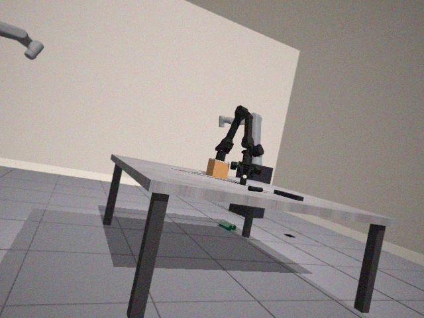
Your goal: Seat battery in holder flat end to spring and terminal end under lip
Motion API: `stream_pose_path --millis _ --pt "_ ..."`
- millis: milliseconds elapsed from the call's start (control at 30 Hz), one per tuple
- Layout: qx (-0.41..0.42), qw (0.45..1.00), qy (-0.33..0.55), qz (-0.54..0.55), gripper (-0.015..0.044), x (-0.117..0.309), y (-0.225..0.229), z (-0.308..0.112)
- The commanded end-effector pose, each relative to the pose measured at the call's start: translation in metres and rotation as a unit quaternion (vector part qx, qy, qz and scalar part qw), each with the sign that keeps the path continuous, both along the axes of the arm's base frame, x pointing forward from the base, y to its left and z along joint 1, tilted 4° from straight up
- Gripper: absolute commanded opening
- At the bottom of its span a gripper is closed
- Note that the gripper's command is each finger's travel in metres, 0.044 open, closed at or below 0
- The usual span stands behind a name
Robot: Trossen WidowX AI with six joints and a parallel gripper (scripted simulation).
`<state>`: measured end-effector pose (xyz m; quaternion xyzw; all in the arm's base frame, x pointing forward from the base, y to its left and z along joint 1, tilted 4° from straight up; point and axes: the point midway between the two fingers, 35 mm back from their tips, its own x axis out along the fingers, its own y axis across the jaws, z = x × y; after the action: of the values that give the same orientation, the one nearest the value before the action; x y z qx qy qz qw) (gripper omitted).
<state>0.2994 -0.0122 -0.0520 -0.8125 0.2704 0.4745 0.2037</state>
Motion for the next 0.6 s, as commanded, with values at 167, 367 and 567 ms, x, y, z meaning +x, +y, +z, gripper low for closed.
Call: stream_pose_path --millis 167,367,567 --pt "0.0 1.0 0.0 -0.001 0.0078 -0.01 0.006 -0.002" --pt "0.002 1.0 -0.002 0.0 0.0078 -0.014 0.009 -0.002" --pt "0.004 1.0 -0.002 0.001 0.0078 -0.017 0.011 -0.002"
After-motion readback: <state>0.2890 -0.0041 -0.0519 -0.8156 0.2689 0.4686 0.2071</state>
